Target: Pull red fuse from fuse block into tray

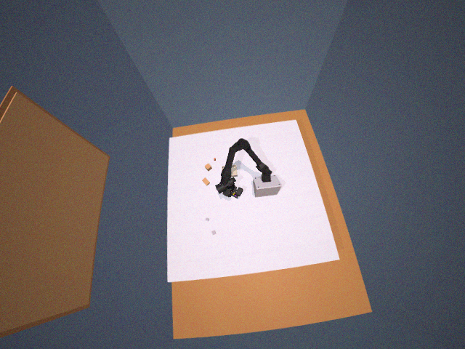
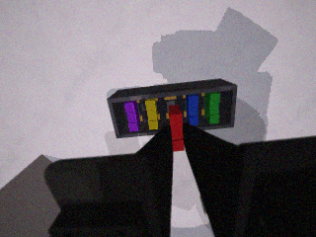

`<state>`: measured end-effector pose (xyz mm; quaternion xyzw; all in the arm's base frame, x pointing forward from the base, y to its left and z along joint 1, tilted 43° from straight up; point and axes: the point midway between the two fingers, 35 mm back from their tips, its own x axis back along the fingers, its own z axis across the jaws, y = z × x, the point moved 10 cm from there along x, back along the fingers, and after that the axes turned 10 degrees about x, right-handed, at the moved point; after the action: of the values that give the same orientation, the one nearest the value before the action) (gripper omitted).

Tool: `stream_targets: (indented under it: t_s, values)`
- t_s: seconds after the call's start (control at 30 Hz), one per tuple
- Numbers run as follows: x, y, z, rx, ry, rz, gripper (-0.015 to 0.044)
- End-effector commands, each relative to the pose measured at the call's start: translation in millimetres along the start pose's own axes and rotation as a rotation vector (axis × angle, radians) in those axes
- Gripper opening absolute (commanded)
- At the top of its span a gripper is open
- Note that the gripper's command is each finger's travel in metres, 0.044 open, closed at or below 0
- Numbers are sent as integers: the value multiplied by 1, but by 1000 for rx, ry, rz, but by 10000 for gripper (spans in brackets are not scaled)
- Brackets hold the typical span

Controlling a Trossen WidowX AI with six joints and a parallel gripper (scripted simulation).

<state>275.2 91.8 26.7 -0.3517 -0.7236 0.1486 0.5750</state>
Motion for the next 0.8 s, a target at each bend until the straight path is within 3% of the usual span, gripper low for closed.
stream_targets:
  t_s: [0.0, 0.47, 0.77]
  values:
    - [5, 0, 0, -4, 4, -5, 0]
    - [23, -1, -1, -4, 4, -6, 0]
    - [23, -46, -38, -1, 12, -25, 0]
